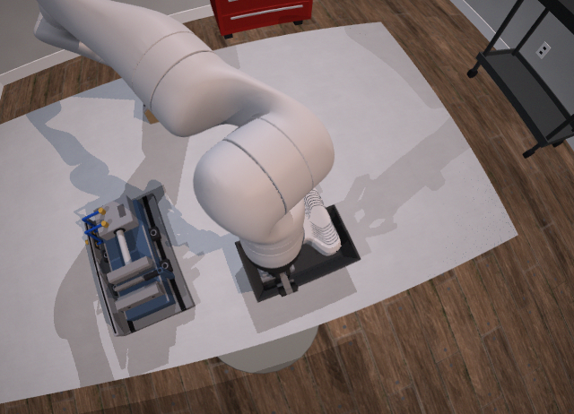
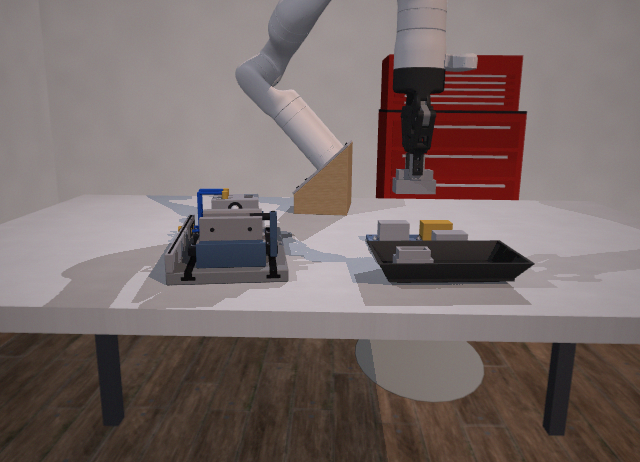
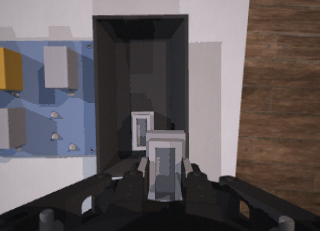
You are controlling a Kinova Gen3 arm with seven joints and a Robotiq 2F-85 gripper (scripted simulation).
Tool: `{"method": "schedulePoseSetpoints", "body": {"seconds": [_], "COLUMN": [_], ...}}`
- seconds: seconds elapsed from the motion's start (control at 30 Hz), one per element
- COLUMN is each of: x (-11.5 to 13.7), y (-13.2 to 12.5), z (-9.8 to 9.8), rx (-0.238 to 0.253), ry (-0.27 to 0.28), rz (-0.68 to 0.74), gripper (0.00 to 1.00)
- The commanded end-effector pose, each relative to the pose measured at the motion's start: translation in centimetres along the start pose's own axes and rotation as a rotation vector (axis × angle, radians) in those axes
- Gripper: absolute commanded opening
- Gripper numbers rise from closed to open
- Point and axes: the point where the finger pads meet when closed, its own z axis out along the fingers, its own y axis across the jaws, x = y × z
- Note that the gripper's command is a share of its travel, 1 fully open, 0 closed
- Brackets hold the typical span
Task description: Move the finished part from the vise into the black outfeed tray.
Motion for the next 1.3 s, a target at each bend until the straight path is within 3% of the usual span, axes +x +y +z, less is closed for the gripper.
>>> {"method": "schedulePoseSetpoints", "body": {"seconds": [0.0, 0.33, 0.6, 1.27], "x": [2.7, 8.4, 10.3, 11.5], "y": [-0.4, -2.2, -3.0, -3.6], "z": [0.7, 1.3, 1.6, 1.8], "rx": [0.002, 0.015, 0.021, 0.026], "ry": [-0.006, 0.0, 0.002, 0.004], "rz": [-0.018, -0.018, -0.019, -0.019], "gripper": [0.0, 0.0, 0.0, 0.0]}}
